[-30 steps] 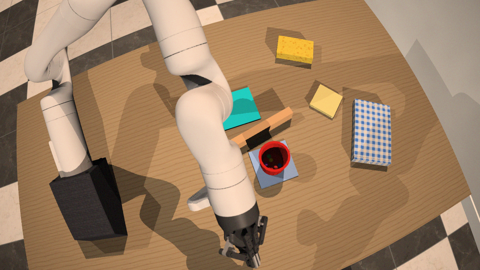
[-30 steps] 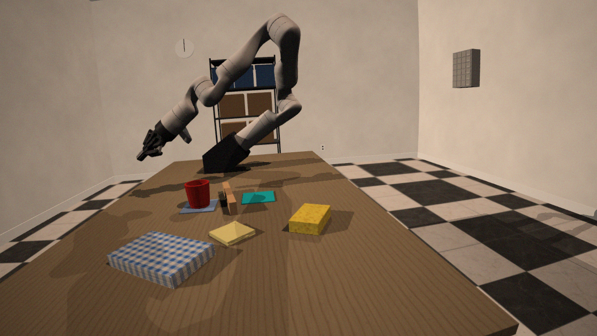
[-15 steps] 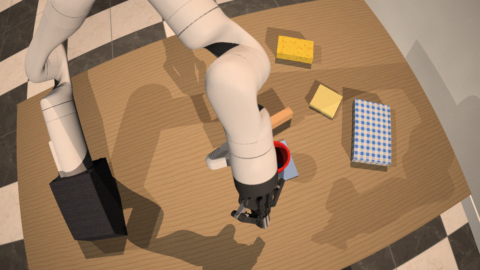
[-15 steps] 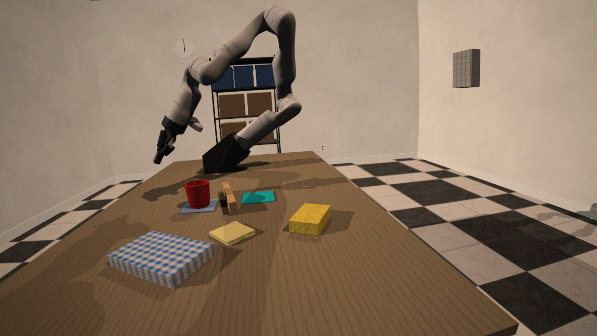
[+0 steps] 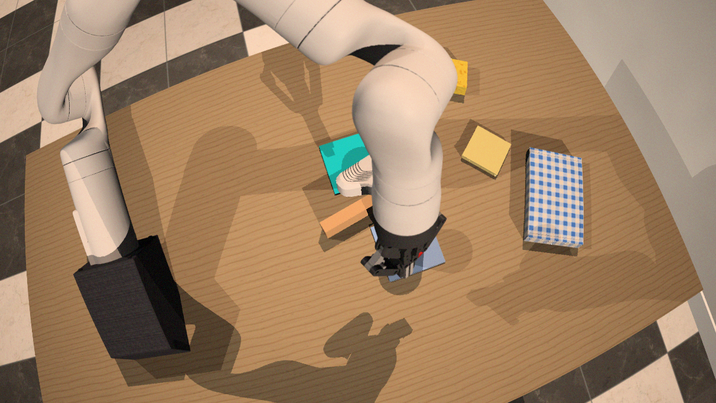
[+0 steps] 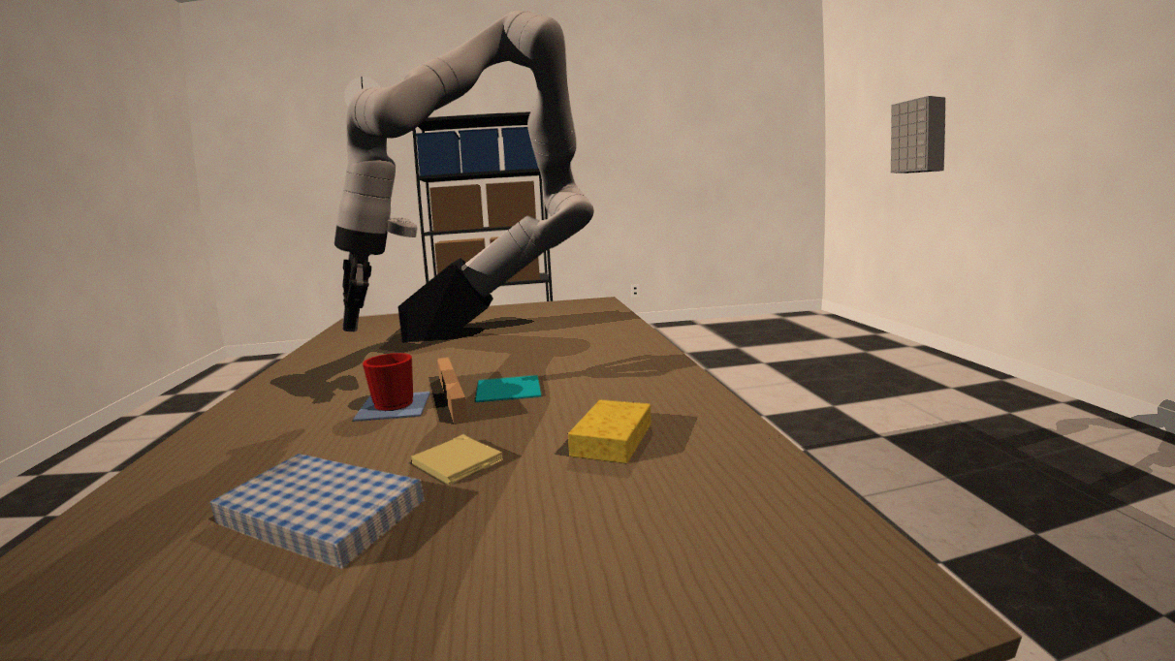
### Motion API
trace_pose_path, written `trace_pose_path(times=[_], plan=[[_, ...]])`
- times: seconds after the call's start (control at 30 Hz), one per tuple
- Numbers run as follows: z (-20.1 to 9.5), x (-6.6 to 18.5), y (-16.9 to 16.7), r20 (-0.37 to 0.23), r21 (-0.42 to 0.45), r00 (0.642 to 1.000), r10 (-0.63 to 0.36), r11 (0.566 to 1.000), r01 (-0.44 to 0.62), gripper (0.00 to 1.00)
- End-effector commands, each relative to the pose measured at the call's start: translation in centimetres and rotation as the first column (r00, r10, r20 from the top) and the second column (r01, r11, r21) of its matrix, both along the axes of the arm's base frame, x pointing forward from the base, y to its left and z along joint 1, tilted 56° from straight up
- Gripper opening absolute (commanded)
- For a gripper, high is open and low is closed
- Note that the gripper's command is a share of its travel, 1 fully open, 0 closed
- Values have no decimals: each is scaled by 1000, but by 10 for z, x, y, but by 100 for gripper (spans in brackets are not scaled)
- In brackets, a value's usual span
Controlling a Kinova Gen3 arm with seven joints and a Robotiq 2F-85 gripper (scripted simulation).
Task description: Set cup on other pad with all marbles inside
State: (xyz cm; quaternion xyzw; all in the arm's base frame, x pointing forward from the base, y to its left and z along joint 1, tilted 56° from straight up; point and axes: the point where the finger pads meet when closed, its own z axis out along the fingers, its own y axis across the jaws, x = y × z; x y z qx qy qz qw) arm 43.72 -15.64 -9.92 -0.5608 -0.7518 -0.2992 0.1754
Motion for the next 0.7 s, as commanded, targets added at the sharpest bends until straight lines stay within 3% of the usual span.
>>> trace_pose_path(times=[0.0,0.33,0.67], plan=[[1,3,1,-8,30,1000,-20,999,20,0],[32,27,28,-48,213,994,-94,972,102,0],[44,34,36,-62,269,992,-113,955,126,0]])
